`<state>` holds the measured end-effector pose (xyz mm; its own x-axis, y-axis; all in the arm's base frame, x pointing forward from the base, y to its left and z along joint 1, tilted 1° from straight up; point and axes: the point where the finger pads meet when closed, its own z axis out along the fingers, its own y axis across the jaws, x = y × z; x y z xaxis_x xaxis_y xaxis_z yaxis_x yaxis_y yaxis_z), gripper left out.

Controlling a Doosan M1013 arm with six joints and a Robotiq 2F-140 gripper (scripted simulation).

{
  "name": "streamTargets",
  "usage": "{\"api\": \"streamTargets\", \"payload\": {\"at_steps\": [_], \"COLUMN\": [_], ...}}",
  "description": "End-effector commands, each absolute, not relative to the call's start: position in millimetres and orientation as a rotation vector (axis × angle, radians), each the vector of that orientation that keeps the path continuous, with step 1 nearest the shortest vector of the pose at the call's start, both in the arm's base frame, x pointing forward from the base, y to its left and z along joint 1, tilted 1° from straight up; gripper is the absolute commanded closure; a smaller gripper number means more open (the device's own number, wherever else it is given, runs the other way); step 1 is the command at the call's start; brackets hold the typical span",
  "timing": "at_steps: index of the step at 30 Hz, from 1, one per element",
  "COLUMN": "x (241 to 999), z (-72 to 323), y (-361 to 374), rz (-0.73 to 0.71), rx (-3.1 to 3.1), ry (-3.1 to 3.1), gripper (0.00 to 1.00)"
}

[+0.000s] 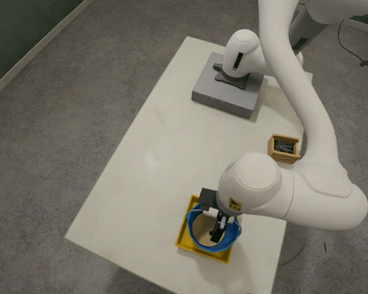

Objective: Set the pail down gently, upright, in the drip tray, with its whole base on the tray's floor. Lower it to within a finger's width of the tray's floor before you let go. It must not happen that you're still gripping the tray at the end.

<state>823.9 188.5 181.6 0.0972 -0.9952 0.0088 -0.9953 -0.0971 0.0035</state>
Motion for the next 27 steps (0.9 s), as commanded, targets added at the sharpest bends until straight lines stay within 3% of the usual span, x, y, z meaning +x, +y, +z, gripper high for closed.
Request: {"api": "streamTargets", "payload": {"at_steps": [1, 27], "x": [825, 825], "z": [190, 239], "y": [190, 191], "rz": [0.017, 0.018], "rx": [2.322, 2.323], "ry": [-2.105, -2.105], "gripper": [0.00, 0.00]}}
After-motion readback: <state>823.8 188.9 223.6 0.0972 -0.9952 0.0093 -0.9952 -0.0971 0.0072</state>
